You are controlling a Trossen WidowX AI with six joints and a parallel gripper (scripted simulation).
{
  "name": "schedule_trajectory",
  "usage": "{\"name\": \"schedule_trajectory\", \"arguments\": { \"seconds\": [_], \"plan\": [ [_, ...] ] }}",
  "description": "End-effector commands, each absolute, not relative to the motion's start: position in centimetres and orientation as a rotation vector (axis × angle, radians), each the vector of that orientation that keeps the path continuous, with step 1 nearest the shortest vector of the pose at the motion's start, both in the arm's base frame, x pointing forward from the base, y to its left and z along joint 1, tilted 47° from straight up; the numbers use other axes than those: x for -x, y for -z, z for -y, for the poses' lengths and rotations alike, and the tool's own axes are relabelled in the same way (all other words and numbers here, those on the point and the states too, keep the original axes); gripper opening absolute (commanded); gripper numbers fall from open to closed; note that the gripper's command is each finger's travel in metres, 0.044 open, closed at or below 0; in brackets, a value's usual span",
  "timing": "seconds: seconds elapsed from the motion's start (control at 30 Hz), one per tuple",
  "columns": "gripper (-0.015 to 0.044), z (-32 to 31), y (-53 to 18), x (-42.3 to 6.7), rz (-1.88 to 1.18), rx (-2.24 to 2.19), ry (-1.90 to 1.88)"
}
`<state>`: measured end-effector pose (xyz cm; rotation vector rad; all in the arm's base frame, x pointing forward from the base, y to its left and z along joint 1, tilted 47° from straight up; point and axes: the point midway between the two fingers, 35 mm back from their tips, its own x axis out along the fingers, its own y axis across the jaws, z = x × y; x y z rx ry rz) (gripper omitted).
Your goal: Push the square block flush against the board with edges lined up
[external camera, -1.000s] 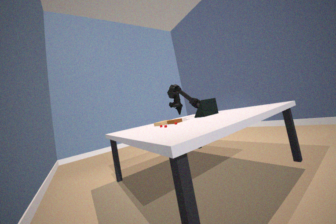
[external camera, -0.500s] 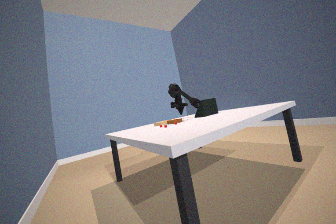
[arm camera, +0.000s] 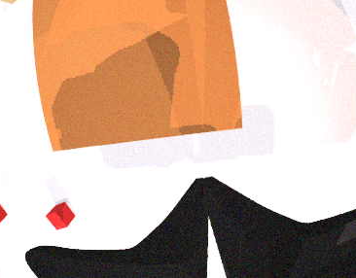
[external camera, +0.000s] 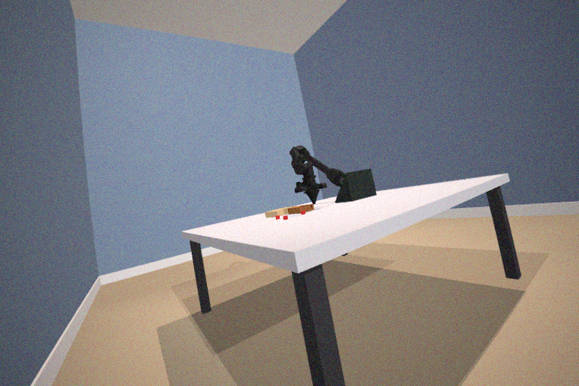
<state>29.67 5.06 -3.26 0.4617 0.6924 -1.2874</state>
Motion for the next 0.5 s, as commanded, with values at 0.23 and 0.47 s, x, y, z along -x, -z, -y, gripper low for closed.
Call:
{"name": "schedule_trajectory", "arguments": {
  "seconds": [0.23, 0.47],
  "plan": [
    [0.0, -3.09, 4.86, -29.45, -0.697, -0.439, 1.303],
    [0.0, -2.65, 4.34, -29.69, -0.698, -0.44, 1.302]
  ]
}}
